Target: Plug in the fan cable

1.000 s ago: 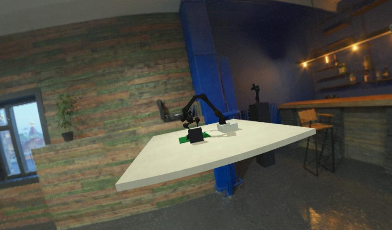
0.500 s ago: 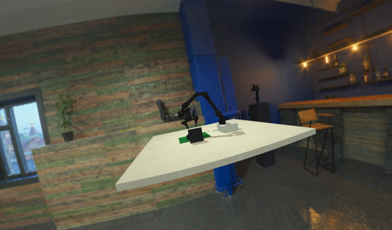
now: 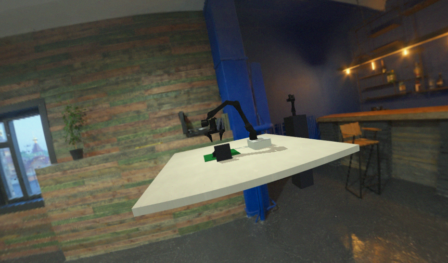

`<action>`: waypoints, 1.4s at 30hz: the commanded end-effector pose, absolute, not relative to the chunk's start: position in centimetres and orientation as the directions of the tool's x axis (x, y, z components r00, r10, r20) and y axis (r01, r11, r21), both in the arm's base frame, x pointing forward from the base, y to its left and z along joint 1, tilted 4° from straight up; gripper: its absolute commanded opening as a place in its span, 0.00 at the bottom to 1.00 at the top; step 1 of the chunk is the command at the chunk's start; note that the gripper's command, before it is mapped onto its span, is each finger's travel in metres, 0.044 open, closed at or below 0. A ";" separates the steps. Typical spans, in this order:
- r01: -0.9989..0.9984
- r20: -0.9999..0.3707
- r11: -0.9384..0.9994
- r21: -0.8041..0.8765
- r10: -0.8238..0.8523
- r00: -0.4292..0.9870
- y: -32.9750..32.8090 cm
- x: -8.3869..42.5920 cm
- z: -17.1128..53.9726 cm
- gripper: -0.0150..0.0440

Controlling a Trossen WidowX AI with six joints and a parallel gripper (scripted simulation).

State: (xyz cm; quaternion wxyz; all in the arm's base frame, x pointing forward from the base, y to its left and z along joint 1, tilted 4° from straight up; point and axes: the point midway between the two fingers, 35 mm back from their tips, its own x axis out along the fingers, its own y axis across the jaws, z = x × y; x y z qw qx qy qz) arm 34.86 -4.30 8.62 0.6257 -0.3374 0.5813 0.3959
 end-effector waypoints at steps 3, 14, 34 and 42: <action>-0.887 -0.994 0.460 0.044 0.105 0.005 -3.8 35.3 8.9 1.00; -0.868 -0.997 0.496 0.004 0.067 0.033 3.7 39.5 13.9 1.00; -0.868 -0.997 0.496 0.005 0.067 0.033 4.4 39.9 3.7 1.00; -0.868 -0.997 0.496 0.005 0.067 0.033 4.5 40.0 2.5 1.00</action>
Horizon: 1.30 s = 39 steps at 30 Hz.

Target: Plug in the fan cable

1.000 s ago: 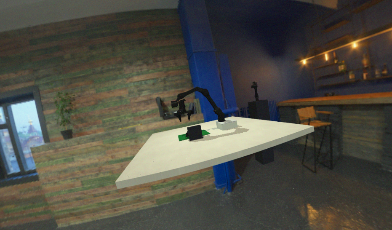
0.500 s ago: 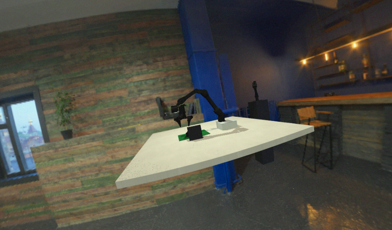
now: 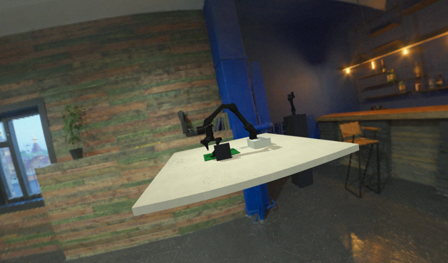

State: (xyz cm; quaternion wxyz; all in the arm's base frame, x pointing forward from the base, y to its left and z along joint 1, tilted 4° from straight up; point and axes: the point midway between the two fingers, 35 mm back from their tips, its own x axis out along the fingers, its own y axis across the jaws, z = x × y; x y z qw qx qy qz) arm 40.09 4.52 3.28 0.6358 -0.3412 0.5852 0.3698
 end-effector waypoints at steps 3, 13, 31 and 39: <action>-0.868 -0.997 0.496 0.005 0.068 0.033 4.5 40.0 2.0 1.00; -0.868 -0.997 0.497 0.005 0.068 0.033 4.7 40.0 0.4 1.00; -0.870 -0.997 0.494 0.005 0.071 0.035 4.8 40.0 -0.9 0.78; -0.870 -0.997 0.494 0.005 0.071 0.035 4.8 40.0 -0.9 0.42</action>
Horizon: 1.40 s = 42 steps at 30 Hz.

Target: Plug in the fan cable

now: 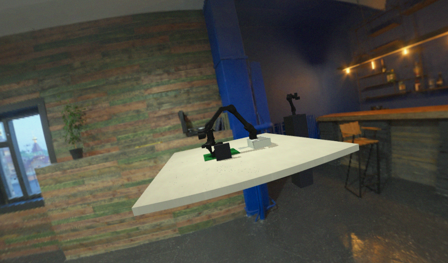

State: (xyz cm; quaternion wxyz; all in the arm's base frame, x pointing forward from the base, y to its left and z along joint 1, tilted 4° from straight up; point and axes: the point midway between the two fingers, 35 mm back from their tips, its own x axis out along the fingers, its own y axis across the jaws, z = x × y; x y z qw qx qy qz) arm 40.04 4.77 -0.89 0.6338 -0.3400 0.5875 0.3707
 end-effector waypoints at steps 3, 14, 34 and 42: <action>-0.870 -0.997 0.494 0.005 0.071 0.035 4.8 40.0 -0.9 0.29; -0.867 -0.997 0.498 0.005 0.067 0.033 4.4 39.9 4.1 0.25; -0.492 -0.997 0.869 0.043 0.068 0.032 4.7 38.4 4.1 0.25; -0.236 -0.997 0.970 0.058 0.068 0.031 4.8 37.6 4.1 0.25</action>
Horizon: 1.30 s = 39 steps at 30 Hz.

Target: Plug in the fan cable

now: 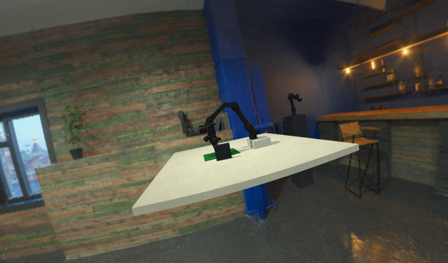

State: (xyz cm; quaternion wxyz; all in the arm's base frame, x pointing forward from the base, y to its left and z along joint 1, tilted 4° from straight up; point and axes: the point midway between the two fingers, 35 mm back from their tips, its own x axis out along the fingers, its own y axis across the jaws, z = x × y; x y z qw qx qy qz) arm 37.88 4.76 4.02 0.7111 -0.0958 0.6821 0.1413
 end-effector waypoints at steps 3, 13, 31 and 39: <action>-0.134 -0.997 0.989 0.063 0.068 0.031 4.8 37.2 4.0 0.25; 0.210 -0.997 0.975 0.073 0.068 0.030 4.9 36.2 4.0 0.25; 0.741 -0.997 0.669 0.067 0.068 0.029 5.0 34.2 3.9 0.25; 0.896 -0.997 0.441 0.055 0.068 0.028 5.1 33.3 3.8 0.25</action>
